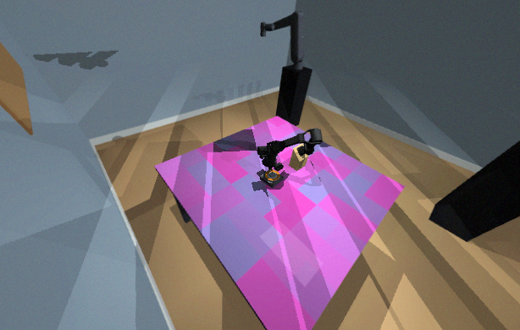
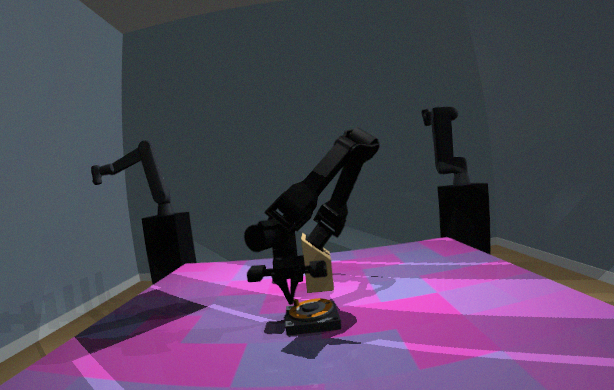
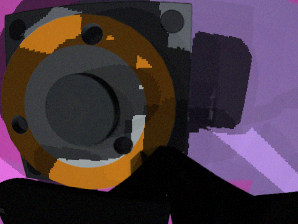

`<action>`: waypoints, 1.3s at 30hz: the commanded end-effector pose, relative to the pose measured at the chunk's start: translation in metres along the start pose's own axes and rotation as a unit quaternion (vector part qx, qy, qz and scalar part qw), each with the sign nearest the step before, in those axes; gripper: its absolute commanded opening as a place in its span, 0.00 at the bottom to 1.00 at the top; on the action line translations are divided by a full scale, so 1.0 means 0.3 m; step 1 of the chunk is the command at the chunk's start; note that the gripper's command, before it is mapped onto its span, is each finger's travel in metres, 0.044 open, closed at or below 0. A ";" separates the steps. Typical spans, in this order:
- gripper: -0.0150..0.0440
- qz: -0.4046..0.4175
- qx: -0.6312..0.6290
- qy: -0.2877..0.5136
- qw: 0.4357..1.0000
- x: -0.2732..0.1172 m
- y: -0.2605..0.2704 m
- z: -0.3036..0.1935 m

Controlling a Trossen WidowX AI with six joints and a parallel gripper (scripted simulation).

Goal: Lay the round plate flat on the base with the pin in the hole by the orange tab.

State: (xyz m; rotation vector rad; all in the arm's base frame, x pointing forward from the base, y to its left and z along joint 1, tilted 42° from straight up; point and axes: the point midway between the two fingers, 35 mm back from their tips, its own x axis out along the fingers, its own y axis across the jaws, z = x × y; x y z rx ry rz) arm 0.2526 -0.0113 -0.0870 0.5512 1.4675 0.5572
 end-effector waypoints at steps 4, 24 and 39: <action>0.25 0.004 0.000 0.003 1.000 0.001 0.023 -0.036; 0.25 0.004 0.000 0.004 1.000 -0.014 0.076 -0.082; 0.25 0.005 0.001 0.004 1.000 -0.014 0.102 -0.095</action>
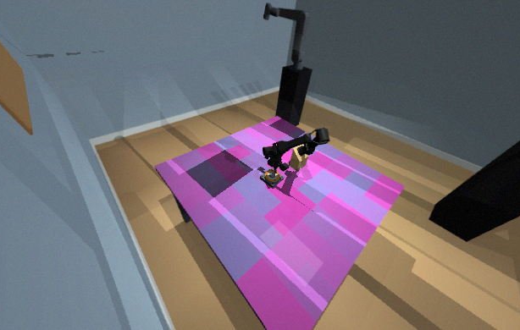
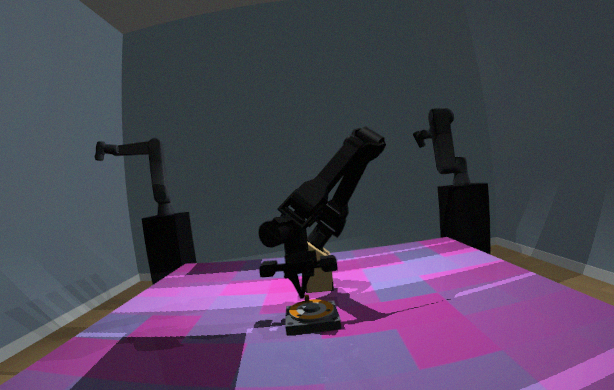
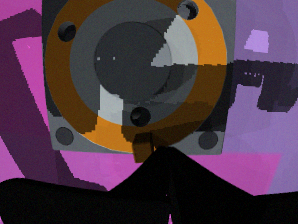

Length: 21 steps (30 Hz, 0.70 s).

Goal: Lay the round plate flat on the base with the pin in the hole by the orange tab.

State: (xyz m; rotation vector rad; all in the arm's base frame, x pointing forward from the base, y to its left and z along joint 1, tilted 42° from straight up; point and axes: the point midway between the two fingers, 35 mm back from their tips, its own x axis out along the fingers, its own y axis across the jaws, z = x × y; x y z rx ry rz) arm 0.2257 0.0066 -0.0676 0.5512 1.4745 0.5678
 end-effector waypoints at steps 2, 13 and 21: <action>0.25 0.002 0.002 -0.001 1.000 -0.001 0.017 -0.007; 0.25 0.000 0.002 -0.001 1.000 -0.049 0.022 -0.005; 0.25 0.000 0.002 -0.001 1.000 -0.147 0.023 -0.028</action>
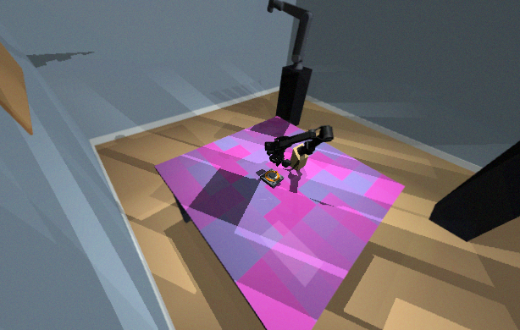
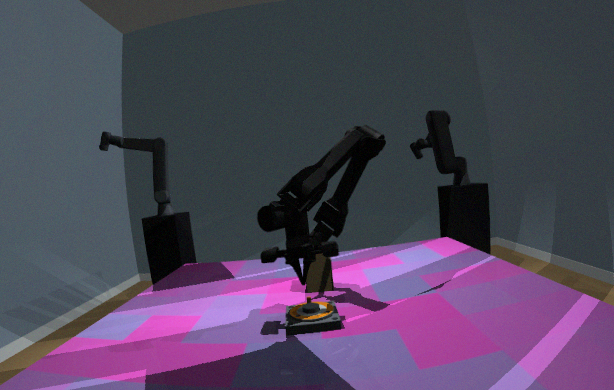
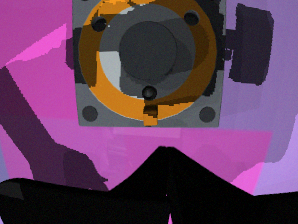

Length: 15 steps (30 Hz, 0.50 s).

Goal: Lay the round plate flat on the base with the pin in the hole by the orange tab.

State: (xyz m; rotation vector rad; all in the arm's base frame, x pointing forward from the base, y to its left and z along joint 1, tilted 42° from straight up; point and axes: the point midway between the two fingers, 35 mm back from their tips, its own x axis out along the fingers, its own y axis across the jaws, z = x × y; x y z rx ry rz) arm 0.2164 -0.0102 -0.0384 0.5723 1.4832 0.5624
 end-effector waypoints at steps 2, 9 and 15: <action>0.25 0.000 0.000 -0.001 1.000 -0.008 0.000 -0.001; 0.25 0.000 0.000 -0.001 1.000 -0.008 0.000 -0.001; 0.25 0.000 0.000 -0.001 1.000 -0.008 0.000 -0.001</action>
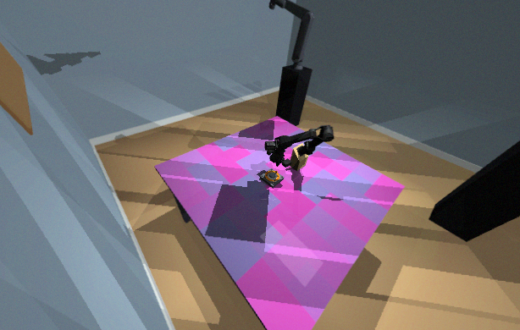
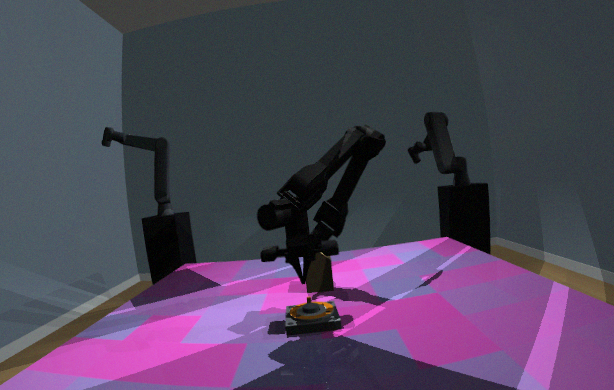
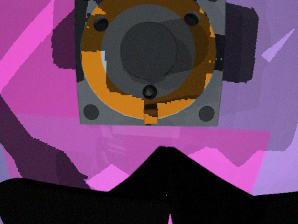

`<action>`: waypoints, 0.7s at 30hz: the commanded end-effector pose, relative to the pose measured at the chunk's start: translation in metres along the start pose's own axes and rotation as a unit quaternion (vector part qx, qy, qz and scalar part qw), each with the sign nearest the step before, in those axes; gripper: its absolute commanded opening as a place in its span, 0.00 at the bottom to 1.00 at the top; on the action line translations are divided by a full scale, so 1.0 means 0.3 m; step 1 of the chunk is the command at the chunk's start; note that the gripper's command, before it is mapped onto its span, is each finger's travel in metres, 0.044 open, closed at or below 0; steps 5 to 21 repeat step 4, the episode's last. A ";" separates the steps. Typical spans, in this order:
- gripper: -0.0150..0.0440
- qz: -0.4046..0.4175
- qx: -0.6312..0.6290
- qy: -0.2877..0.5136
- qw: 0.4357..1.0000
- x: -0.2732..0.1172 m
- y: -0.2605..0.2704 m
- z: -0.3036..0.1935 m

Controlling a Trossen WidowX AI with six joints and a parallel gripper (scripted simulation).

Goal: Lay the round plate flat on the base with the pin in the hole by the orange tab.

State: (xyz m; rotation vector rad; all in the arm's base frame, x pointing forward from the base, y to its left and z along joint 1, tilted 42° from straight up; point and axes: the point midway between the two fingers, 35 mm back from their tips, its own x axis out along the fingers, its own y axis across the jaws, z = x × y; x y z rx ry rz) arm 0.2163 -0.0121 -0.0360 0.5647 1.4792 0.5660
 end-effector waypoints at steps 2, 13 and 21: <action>0.25 0.001 0.004 0.000 1.000 0.002 -0.001 -0.001; 0.25 0.001 0.004 0.000 1.000 0.002 -0.001 -0.001; 0.25 0.001 0.004 0.000 1.000 0.002 -0.001 -0.001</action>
